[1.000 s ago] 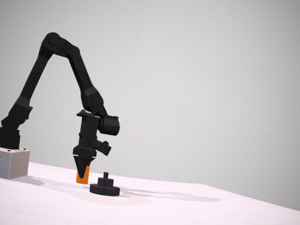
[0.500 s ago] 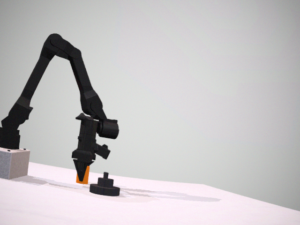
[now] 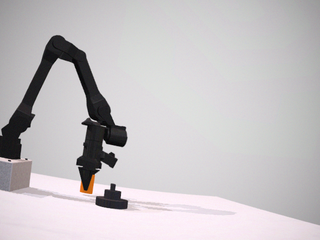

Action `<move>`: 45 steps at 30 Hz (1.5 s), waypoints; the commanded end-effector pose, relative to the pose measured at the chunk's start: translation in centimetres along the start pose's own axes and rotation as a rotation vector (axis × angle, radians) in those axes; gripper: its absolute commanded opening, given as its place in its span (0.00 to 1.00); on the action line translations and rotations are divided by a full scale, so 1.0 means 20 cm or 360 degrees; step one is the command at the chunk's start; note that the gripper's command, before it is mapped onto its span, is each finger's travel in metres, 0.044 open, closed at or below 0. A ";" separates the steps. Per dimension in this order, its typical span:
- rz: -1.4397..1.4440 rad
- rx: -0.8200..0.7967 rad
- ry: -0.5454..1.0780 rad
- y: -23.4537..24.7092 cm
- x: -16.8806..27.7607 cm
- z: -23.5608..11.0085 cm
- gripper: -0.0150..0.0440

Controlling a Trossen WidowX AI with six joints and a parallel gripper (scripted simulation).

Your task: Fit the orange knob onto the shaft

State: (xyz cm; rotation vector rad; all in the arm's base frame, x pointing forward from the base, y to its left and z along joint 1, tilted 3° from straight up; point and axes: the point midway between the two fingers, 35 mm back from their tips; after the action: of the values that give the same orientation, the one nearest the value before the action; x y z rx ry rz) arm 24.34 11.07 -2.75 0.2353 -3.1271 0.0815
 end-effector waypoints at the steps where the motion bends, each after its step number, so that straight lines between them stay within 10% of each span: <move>1: -0.0002 -0.0017 -0.0040 0.02 -0.05 -0.14 0.25; 15: -0.0002 -0.0017 -0.0040 0.00 0.00 -0.65 0.25; 45: -0.0002 -0.0005 -0.0034 -0.30 -0.17 -0.56 0.25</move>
State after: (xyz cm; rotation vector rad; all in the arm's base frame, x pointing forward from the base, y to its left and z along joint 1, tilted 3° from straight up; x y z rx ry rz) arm 27.84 7.03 8.66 0.2317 -3.1359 0.0748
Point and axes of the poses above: the point midway between the two fingers, 35 mm back from their tips, its own z axis out along the fingers, its own y axis across the jaws, x = y × z, and after that the axes turned 8 degrees about -z, right-handed
